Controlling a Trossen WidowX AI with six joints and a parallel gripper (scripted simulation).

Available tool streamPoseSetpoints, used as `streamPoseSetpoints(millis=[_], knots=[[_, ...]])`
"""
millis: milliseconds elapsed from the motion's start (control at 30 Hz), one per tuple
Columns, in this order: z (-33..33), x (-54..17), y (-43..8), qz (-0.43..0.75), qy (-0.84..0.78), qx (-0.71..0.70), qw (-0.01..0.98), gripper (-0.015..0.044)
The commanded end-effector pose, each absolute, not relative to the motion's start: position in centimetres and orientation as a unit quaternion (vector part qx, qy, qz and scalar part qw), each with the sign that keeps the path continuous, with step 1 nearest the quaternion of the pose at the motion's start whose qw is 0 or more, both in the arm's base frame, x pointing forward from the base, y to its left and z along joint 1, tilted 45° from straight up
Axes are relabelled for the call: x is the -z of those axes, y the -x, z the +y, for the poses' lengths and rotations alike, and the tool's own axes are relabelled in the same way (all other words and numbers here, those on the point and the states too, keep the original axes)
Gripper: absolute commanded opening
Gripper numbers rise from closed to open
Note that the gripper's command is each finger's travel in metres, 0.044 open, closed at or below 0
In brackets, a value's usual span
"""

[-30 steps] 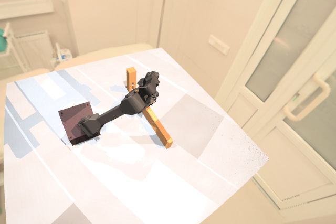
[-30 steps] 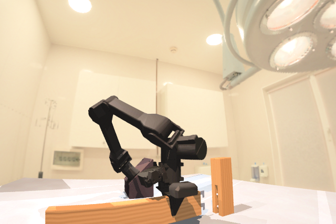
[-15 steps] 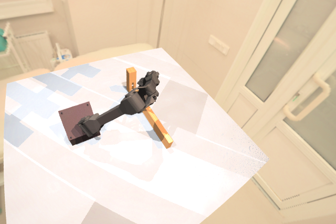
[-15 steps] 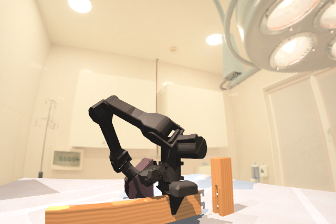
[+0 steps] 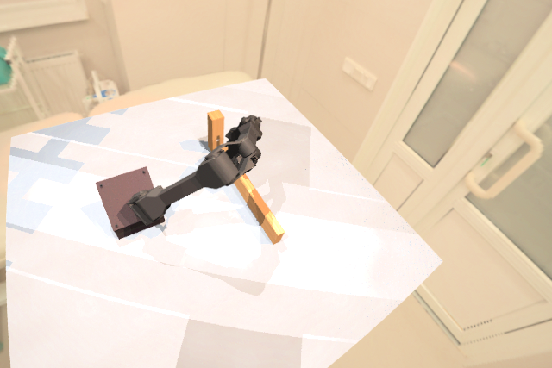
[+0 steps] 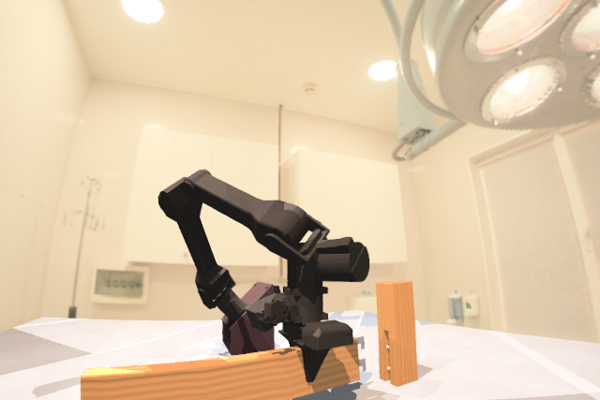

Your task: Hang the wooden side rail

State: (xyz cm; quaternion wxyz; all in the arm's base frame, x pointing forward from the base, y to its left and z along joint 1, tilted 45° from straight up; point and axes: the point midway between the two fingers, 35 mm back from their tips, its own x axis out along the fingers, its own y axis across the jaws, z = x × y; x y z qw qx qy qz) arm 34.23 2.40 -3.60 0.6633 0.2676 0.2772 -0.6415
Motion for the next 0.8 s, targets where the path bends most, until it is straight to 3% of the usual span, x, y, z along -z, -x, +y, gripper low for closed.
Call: streamPoseSetpoints(millis=[0,767], knots=[[3.04,3.31,-34.53,0.276,-0.272,0.635,0.669,0.0000],[3.08,3.62,-34.79,0.276,-0.272,0.635,0.669,0.0000]])
